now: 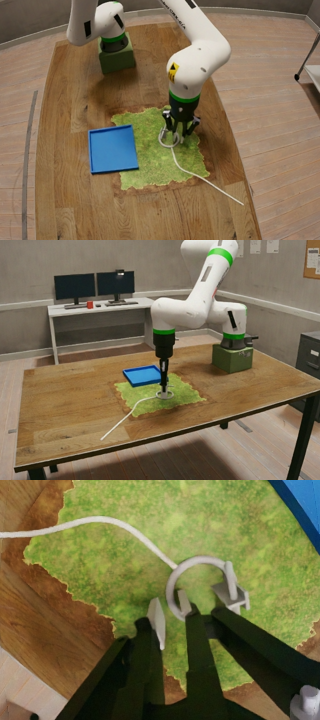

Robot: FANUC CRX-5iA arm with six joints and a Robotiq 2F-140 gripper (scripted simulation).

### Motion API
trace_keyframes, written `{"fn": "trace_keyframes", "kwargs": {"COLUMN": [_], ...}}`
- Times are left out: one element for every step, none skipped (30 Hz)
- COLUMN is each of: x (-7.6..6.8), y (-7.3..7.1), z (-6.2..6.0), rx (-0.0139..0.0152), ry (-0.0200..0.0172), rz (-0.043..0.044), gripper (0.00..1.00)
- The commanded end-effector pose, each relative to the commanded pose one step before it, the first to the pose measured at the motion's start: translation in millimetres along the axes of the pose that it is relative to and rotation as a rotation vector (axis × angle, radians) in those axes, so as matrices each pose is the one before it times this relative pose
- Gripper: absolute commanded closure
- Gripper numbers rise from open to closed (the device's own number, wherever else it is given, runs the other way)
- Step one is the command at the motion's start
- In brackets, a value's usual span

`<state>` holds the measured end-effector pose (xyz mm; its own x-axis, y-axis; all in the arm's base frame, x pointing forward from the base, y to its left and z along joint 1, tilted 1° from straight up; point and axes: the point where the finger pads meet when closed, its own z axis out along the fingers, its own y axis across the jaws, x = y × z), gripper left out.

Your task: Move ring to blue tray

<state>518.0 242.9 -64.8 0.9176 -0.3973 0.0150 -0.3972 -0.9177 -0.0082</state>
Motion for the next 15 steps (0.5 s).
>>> {"fn": "trace_keyframes", "kwargs": {"x": [0.53, 0.00, 0.00, 0.00, 0.00, 0.00, 0.00, 0.00, 0.00, 0.00, 0.00, 0.00, 0.00, 0.00, 0.00], "y": [-0.59, 0.00, 0.00, 0.00, 0.00, 0.00, 0.00, 0.00, 0.00, 0.00, 0.00, 0.00, 0.00, 0.00, 0.00], "z": [-0.90, 0.03, 0.05, 0.06, 0.08, 0.10, 0.12, 0.14, 0.00, 0.00, 0.16, 0.18, 0.20, 0.22, 0.24], "rx": [0.00139, 0.00000, 0.00000, 0.00000, 0.00000, 0.00000, 0.00000, 0.00000, 0.00000, 0.00000, 0.00000, 0.00000, 0.00000, 0.00000, 0.00000], "ry": [0.00132, 0.00000, 0.00000, 0.00000, 0.00000, 0.00000, 0.00000, 0.00000, 0.00000, 0.00000, 0.00000, 0.00000, 0.00000, 0.00000, 0.00000], "rz": [-0.00022, 0.00000, 0.00000, 0.00000, 0.00000, 0.00000, 0.00000, 0.00000, 0.00000, 0.00000, 0.00000, 0.00000, 0.00000, 0.00000, 0.00000], "gripper": [0.76, 0.76, 0.76, 0.76, 0.76, 0.76, 0.76, 0.76, 0.76, 0.76, 0.76, 0.76, 0.76, 0.76, 0.76]}}
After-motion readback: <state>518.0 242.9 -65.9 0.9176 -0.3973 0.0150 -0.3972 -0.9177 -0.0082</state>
